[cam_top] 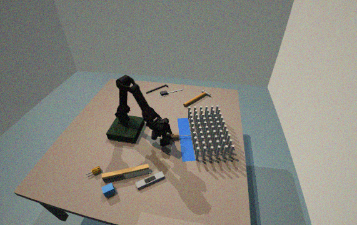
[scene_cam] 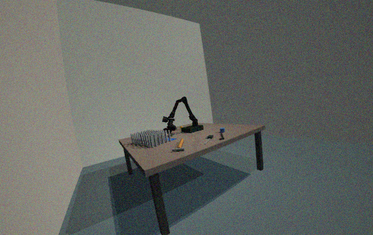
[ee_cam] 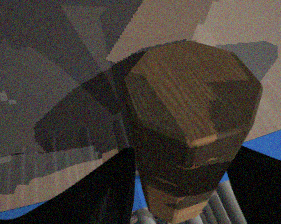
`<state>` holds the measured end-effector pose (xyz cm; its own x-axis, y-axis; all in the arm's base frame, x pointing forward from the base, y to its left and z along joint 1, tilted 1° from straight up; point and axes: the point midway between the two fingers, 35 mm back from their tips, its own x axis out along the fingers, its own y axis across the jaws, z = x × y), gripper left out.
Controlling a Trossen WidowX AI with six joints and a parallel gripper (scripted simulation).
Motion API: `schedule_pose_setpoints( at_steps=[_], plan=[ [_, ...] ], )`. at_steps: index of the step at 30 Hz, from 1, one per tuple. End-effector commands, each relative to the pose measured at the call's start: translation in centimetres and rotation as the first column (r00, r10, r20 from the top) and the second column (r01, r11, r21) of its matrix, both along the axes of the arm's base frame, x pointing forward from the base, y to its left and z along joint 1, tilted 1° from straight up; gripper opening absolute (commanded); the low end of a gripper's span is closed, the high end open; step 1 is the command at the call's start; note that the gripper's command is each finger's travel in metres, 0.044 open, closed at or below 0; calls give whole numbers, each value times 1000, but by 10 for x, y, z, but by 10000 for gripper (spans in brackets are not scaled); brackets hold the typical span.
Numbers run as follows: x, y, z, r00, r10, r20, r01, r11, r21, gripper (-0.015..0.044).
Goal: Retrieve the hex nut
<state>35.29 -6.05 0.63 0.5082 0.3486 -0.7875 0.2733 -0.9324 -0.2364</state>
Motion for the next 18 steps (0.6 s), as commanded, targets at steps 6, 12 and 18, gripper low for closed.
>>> schedule_pose_setpoints(
  at_steps=[6,12,18],
  plan=[
    [-8,-1,0,1000,4,2,-4,1000,1,0],
    [-13,-3,0,1000,4,1,-4,1000,1,0],
    [-17,-4,0,1000,4,1,-4,1000,1,0]
  ],
)
